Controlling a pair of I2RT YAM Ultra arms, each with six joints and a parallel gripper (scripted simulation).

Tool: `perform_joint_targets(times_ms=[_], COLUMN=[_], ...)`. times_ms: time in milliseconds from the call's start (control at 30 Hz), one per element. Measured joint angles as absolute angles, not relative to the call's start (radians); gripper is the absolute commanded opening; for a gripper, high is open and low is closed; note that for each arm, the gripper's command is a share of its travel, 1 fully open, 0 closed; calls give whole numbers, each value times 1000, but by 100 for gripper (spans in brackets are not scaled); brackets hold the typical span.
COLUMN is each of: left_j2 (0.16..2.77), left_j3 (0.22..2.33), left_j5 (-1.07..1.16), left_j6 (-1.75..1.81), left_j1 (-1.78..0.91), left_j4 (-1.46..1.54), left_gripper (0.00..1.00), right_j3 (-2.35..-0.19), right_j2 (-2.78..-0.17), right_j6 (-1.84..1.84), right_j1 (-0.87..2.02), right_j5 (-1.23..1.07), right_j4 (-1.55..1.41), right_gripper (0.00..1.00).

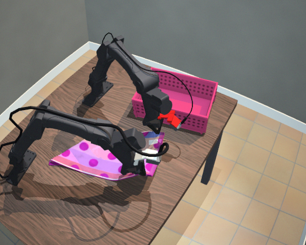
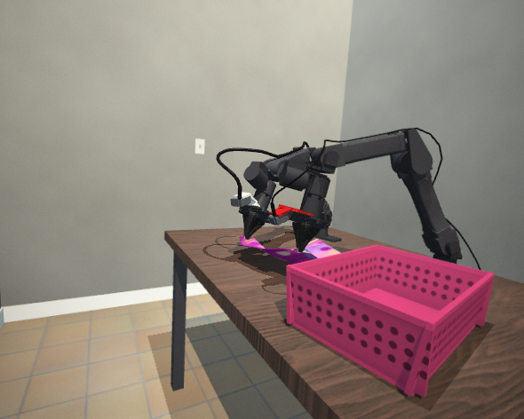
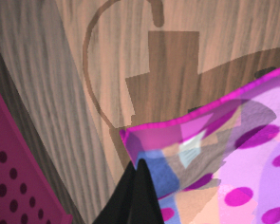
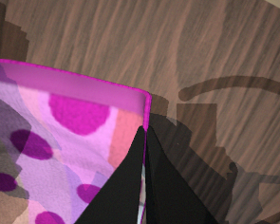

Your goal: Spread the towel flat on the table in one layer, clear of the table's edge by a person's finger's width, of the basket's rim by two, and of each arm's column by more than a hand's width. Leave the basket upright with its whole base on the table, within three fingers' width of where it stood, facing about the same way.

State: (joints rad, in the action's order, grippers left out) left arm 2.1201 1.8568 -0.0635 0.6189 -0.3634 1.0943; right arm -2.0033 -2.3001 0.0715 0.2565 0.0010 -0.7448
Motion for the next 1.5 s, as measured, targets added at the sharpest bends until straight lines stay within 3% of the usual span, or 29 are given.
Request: perform_joint_targets(times_ms=[367,867,1167,1500], left_j2=[1992,1931,1832,1665], left_j3=[1918,2227,2334,2282], left_j5=[-76,-83,-93,-101], left_j6=[540,400,315,207], left_j1=[-390,-421,-444,-471], left_j4=[1207,1440,1501,1405], left_gripper=[0,0,0,0], right_j3=[-2117,-2318,-2336,-2305], right_j2=[-2213,-2107,-1974,-1856], right_j6=[64,50,40,26], right_j1=[265,277,285,292], right_j5=[2,6,8,8], right_j4=[-915,-1116,-1105,-1022], right_gripper=[0,0,0,0])
